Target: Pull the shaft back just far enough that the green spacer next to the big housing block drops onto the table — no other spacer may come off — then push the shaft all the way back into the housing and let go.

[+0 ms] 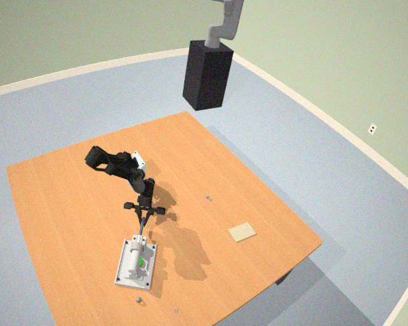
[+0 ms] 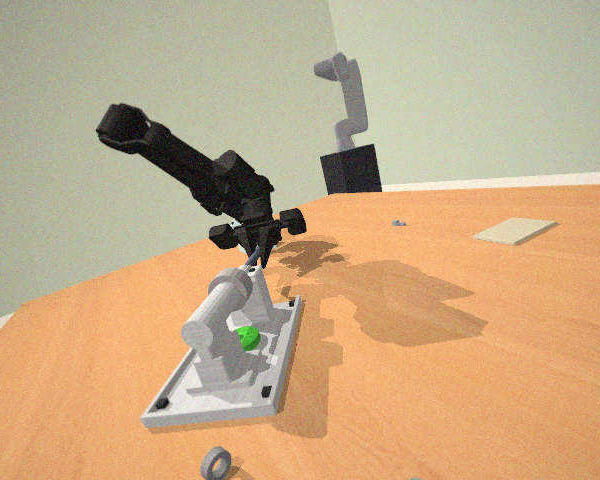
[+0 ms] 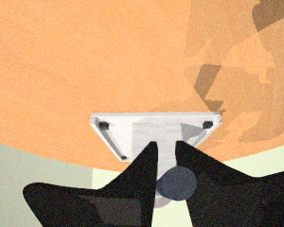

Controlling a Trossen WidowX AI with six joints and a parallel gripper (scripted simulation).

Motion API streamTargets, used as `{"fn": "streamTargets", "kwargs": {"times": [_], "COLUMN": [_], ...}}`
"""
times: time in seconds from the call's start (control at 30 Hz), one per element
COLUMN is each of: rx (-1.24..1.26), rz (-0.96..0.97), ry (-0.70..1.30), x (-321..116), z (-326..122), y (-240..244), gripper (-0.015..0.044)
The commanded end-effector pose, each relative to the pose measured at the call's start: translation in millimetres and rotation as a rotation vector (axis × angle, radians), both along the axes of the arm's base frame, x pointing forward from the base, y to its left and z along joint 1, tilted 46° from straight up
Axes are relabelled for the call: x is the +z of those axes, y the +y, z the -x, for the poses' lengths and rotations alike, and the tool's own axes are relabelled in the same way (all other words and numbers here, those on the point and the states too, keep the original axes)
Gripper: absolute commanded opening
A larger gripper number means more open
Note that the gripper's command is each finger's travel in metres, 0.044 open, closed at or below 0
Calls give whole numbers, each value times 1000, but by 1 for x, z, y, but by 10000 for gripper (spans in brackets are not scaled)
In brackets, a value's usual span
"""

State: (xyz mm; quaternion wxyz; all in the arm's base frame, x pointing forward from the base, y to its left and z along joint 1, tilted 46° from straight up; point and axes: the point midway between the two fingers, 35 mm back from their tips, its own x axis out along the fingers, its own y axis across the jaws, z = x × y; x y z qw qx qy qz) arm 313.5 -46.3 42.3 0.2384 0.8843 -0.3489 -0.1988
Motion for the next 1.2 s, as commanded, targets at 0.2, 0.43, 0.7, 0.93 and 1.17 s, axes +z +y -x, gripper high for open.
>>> {"fn": "streamTargets", "kwargs": {"times": [0.2, 0.43, 0.7, 0.93, 1.17], "rx": [-1, -1, -1, -1, -1], "rz": [-1, -1, -1, -1, -1], "ry": [-7, -7, -8, -8, -8], "x": [2, 2, 3, 3, 3], "z": [-3, -3, -4, -5, -5], "y": [0, 0, 0, -1, -1], "gripper": [0, 0, 0, 0, 0]}}
